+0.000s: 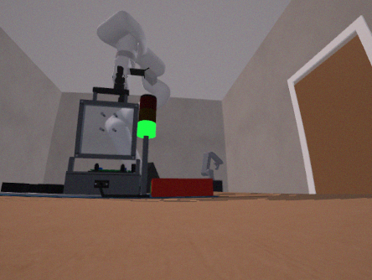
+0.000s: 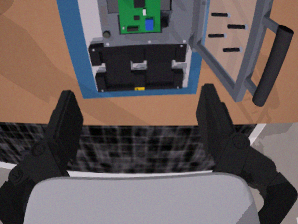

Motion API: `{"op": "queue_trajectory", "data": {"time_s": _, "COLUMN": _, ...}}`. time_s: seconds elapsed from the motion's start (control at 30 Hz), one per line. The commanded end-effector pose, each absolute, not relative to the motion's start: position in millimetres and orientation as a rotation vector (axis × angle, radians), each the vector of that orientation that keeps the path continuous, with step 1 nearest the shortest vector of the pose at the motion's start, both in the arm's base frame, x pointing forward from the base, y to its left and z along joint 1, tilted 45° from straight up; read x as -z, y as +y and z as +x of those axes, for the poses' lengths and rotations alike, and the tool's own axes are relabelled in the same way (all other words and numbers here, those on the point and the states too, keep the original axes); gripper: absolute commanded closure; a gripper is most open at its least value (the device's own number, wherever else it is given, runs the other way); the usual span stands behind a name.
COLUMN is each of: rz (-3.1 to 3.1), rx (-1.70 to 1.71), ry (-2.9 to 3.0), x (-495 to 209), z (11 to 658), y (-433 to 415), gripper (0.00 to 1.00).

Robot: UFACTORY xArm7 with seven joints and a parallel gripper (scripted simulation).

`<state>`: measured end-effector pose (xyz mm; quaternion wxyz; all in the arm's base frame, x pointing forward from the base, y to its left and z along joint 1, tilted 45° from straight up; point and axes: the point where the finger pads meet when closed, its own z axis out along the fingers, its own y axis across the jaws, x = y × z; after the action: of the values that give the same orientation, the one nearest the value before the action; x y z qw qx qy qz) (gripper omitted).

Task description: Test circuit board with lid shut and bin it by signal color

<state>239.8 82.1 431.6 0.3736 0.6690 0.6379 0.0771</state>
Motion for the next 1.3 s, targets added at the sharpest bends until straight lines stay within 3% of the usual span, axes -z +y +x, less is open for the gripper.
{"op": "queue_trajectory", "data": {"time_s": 0.0, "rz": 1.711, "rx": -0.199, "ry": 1.633, "x": -424, "z": 246, "y": 78, "gripper": 0.00}}
{"op": "queue_trajectory", "data": {"time_s": 1.27, "rz": 1.711, "rx": -0.199, "ry": 1.633, "x": -303, "z": 346, "y": 9, "gripper": 0.00}}
